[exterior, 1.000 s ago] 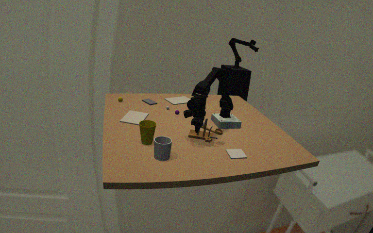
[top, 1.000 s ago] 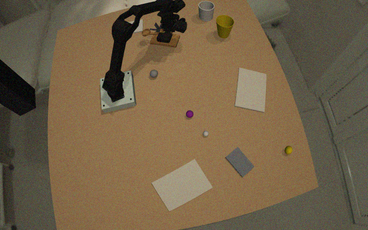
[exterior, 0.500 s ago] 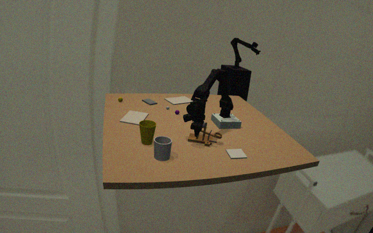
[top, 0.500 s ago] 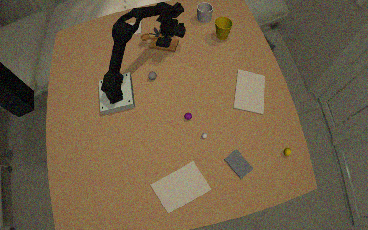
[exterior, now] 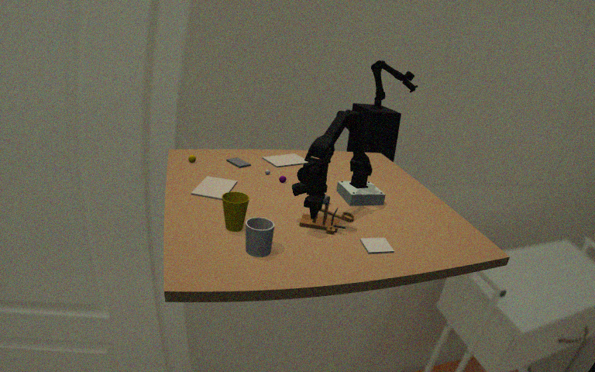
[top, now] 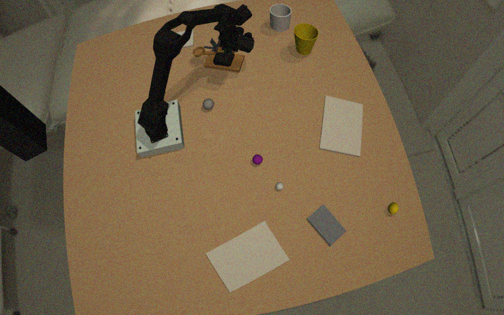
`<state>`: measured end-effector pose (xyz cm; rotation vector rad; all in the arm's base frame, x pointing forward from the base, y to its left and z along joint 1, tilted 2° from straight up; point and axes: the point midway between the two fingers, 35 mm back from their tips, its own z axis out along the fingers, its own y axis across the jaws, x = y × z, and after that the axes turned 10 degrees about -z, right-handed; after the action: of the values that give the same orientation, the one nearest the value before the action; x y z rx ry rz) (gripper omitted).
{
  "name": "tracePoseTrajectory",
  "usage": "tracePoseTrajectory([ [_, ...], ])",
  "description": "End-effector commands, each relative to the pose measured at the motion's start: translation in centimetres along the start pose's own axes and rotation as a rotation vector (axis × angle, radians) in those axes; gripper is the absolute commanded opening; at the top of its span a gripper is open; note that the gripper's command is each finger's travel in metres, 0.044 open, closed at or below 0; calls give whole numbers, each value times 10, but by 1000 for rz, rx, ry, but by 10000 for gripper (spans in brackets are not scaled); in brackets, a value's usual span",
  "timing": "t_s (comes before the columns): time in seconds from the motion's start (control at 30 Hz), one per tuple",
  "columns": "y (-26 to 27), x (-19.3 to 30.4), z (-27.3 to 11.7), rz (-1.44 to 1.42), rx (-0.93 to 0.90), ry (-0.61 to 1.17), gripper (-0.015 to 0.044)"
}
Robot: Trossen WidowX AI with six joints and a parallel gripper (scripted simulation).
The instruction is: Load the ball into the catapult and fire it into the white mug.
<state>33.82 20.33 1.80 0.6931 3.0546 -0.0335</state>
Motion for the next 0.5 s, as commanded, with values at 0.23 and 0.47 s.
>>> tracePoseTrajectory([
  [0.23, 2, -1, -12, 0, -1, -1, 394],
  [0.47, -1, 0, -100, 0, 1, 0, 440],
])
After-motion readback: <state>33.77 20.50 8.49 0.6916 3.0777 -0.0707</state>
